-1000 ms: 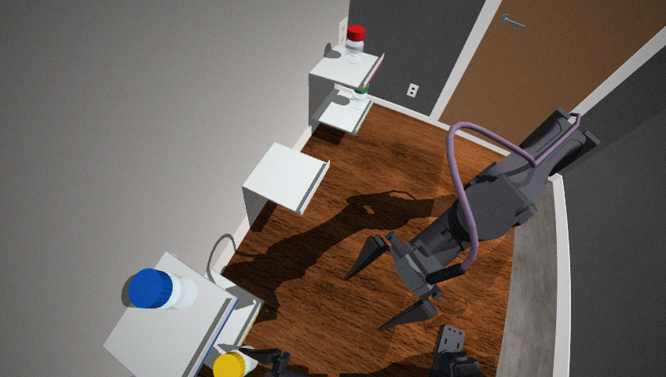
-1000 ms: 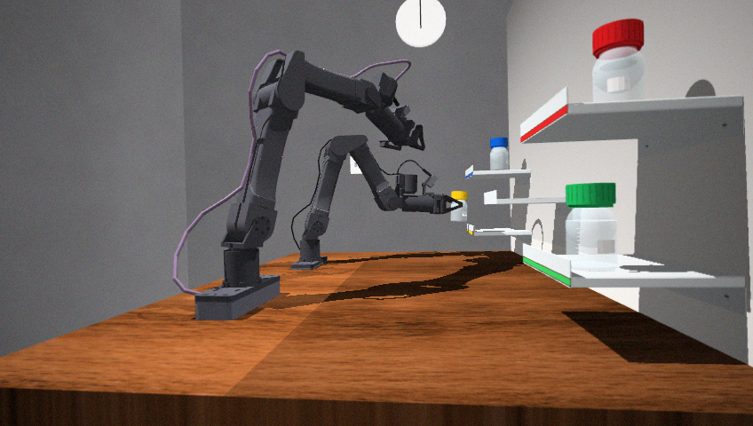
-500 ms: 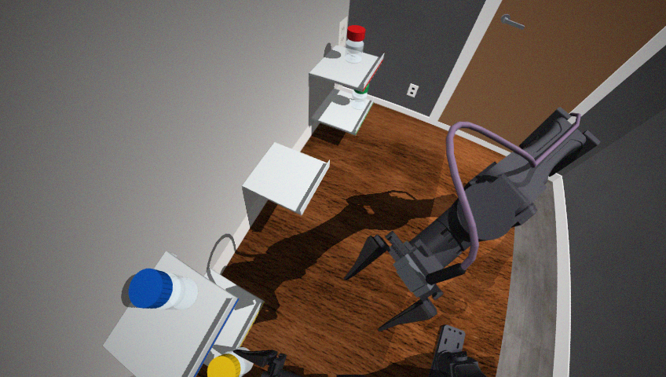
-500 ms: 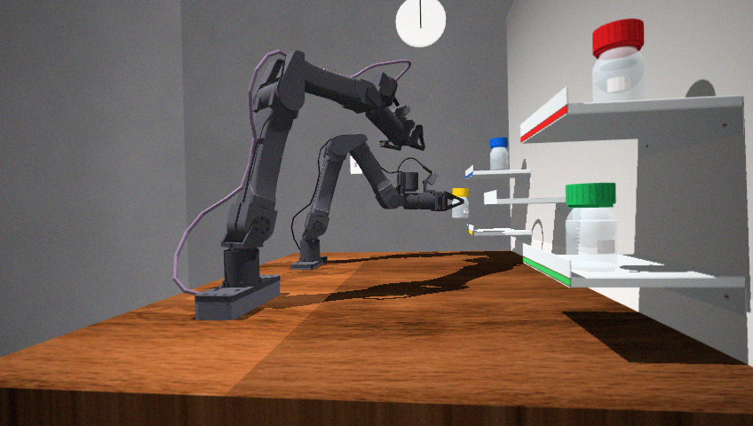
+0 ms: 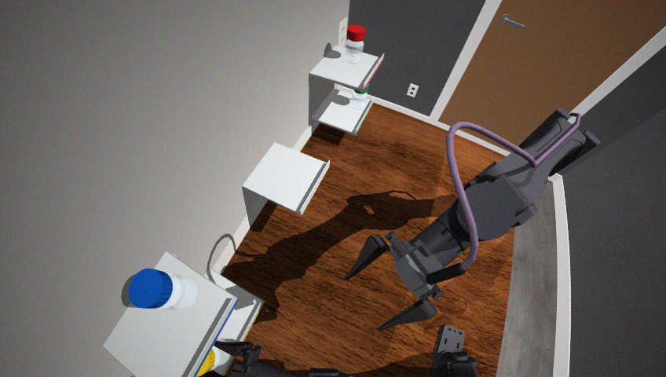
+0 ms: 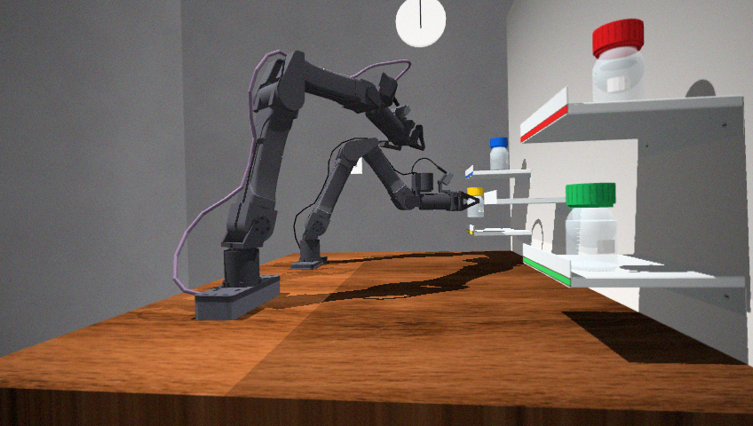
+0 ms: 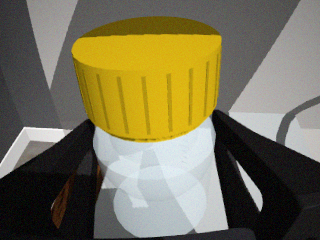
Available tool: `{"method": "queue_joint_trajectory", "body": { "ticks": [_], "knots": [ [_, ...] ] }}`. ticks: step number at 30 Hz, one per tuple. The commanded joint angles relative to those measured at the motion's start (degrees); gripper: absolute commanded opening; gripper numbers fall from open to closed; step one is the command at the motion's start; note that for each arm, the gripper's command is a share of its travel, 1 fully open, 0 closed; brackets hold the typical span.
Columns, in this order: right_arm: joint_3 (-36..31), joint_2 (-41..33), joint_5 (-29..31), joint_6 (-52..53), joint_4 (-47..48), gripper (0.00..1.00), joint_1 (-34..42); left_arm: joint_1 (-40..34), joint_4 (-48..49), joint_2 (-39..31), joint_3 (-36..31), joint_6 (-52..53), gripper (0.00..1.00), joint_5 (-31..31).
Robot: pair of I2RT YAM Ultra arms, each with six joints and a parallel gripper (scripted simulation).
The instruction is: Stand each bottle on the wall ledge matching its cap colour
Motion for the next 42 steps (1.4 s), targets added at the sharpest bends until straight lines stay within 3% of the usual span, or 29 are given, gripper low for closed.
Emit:
{"method": "queue_joint_trajectory", "body": {
  "ticks": [1,34,42],
  "knots": [
    [-0.33,-0.2,0.67,0.31,1.05,0.88,-0.46,-0.84,1.01,0.99,3.96,0.3,0.52,-0.88],
    [-0.33,-0.2,0.67,0.31,1.05,0.88,-0.46,-1.81,1.06,2.02,4.8,-0.13,0.52,-1.21],
    [-0.33,-0.2,0.67,0.31,1.05,0.88,-0.46,-1.15,8.64,5.29,2.78,-0.45,0.52,-0.85]
  ]
}}
